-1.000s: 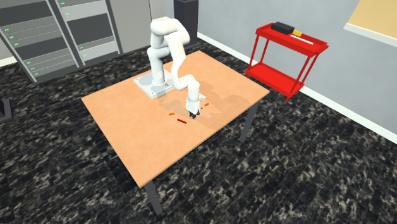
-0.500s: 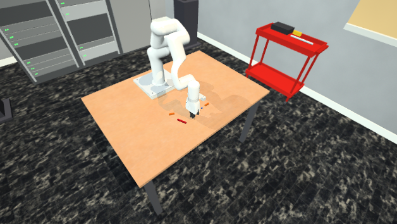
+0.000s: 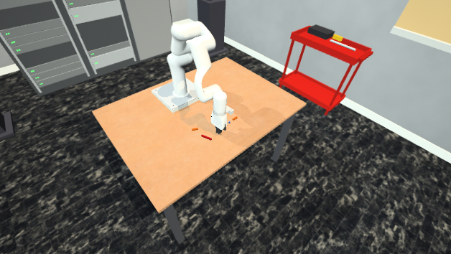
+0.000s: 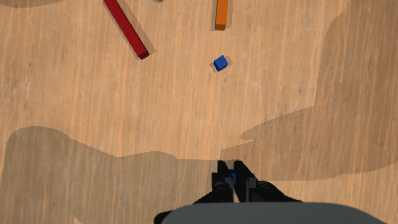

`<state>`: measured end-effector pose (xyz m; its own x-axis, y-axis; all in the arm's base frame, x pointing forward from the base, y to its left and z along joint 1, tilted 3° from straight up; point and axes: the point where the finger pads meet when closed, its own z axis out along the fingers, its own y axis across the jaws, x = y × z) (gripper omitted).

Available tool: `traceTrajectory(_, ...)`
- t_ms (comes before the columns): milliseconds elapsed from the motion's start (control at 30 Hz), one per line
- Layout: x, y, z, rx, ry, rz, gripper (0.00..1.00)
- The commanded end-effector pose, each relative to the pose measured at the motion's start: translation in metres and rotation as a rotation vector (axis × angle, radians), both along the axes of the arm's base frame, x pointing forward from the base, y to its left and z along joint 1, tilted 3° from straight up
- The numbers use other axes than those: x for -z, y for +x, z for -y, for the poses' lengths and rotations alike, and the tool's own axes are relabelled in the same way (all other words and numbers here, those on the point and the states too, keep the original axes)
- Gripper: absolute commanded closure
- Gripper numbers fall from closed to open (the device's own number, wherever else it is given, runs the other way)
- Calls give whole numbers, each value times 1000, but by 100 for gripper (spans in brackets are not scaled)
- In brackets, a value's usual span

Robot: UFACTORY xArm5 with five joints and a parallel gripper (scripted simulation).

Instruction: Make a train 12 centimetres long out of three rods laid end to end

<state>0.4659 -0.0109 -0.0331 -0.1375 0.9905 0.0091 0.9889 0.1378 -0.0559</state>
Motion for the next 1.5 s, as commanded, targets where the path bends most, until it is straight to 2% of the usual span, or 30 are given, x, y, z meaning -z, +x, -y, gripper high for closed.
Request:
traceTrajectory(0,-1,2,0,0,0,4,96)
traceTrajectory(400,-2,2,0,0,0,4,96)
traceTrajectory(600,-12,2,0,0,0,4,96)
traceTrajectory(900,-74,5,0,0,0,4,96)
traceTrajectory(1033,-94,6,0,0,0,4,96)
traceTrajectory(1467,-101,7,1,0,0,4,96)
